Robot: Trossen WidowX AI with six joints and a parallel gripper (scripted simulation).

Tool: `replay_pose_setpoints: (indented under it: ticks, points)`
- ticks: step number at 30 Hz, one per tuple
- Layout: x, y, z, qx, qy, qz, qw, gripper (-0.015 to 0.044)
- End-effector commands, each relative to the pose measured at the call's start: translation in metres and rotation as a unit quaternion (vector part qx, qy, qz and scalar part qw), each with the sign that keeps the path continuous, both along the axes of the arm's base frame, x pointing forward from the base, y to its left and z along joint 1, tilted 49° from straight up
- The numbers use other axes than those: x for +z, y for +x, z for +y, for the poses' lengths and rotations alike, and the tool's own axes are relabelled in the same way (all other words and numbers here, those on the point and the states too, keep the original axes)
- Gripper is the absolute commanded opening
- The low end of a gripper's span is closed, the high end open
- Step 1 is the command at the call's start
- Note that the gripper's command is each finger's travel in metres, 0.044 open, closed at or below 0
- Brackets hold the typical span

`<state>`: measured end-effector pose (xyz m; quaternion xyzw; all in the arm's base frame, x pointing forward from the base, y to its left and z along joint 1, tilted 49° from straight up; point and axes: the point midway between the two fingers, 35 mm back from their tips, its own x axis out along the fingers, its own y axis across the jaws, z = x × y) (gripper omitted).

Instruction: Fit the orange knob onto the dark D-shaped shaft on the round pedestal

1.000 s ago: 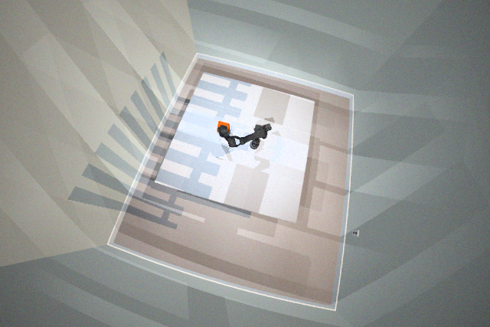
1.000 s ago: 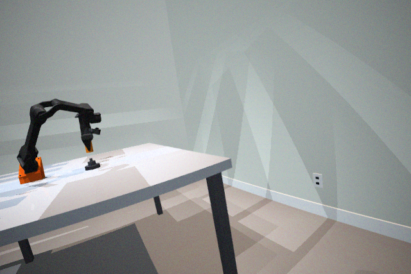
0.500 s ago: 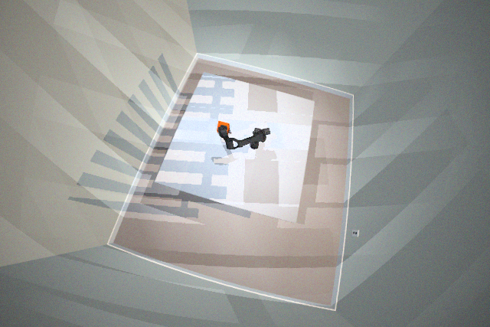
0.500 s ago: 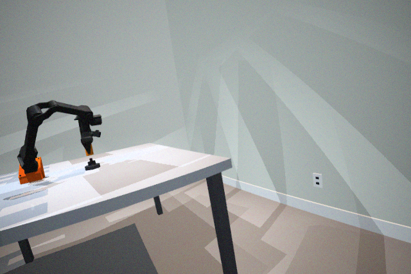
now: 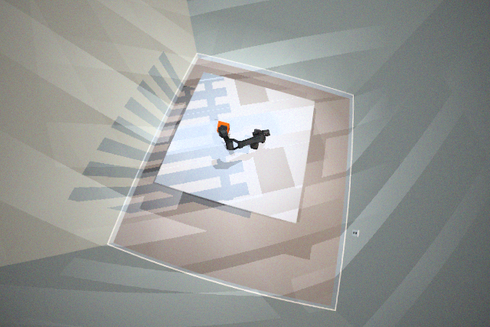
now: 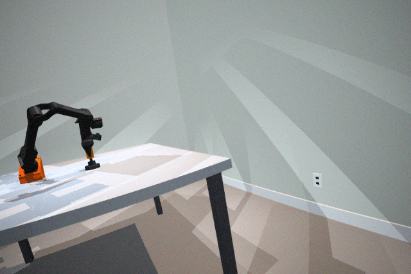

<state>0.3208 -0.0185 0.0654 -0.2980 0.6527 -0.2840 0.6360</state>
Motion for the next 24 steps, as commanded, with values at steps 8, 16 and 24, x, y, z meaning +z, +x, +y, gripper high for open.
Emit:
replay_pose_setpoints:
  ticks: [8, 16, 24]
  points:
    - [-0.0004, 0.0032, 0.0, 0.004, -0.002, -0.003, 1.0, 0.0]
    - [-0.0008, 0.0027, -0.0005, 0.004, -0.002, -0.003, 1.0, 0.0]
    - [0.0019, 0.0009, 0.0018, 0.004, -0.002, -0.003, 1.0, 0.0]
